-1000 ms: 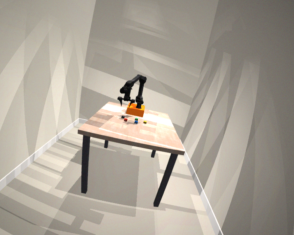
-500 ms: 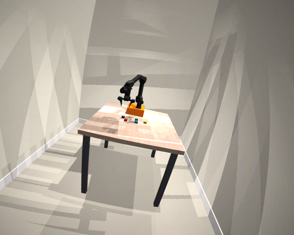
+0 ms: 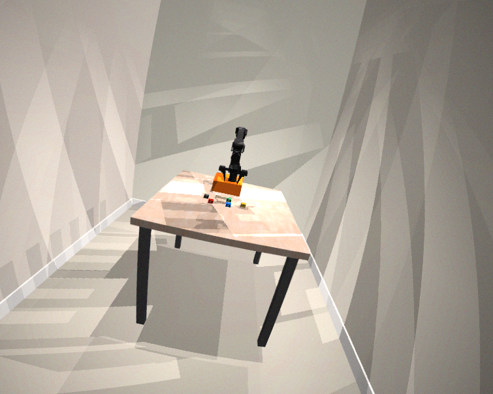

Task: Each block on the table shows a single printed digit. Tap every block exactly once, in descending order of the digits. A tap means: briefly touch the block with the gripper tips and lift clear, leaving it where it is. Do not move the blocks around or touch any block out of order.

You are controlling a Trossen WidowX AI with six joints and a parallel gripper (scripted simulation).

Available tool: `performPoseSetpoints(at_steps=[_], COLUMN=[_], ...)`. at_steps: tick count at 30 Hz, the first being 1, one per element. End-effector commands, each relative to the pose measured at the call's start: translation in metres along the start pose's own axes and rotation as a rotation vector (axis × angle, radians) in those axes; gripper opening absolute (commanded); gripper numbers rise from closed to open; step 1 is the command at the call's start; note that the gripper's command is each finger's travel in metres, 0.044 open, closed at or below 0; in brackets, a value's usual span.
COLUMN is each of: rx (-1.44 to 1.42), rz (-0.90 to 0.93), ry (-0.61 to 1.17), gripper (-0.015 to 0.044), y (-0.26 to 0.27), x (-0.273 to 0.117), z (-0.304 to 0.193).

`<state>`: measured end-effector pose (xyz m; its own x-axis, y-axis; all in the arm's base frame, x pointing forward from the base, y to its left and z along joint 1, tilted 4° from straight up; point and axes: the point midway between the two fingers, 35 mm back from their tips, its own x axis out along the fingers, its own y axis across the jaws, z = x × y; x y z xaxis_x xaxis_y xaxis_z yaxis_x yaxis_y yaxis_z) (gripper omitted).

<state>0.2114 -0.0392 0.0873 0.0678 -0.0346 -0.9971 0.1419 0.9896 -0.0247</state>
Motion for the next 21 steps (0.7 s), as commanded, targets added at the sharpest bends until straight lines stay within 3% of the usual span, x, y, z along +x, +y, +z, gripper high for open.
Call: performPoseSetpoints(at_steps=[1, 17, 21], rx=[0.014, 0.014, 0.012], rz=[-0.009, -0.009, -0.008], ry=[-0.004, -0.004, -0.011], gripper=[0.04, 0.04, 0.04], y=[0.004, 0.004, 0.029], x=[0.0, 0.0, -0.001], z=[-0.005, -0.005, 0.014])
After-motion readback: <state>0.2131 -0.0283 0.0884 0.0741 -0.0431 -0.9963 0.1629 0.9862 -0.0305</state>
